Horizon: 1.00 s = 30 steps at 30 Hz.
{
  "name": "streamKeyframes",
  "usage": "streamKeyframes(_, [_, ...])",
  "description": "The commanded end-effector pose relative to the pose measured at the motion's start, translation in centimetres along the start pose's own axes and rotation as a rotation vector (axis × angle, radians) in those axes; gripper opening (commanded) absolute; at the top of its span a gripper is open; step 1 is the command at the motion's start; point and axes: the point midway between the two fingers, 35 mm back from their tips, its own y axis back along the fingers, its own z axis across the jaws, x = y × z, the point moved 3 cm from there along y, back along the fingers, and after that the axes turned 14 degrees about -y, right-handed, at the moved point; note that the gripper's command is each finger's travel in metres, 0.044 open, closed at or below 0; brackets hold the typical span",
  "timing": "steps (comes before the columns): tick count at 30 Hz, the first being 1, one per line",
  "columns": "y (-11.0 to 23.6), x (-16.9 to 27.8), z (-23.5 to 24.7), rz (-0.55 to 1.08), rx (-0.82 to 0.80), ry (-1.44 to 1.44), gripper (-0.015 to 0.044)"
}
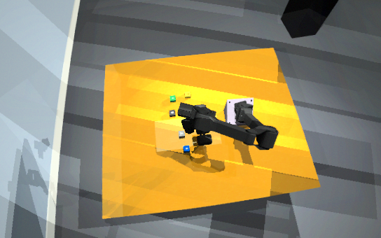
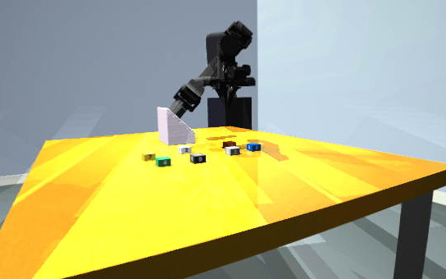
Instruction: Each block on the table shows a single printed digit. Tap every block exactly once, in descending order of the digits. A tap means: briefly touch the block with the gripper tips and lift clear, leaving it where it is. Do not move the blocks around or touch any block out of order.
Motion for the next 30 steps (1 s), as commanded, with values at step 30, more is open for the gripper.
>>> streamKeyframes(30, [-7.9,-16.2,-11.5,-0.008,0.005,0.011,0.0020])
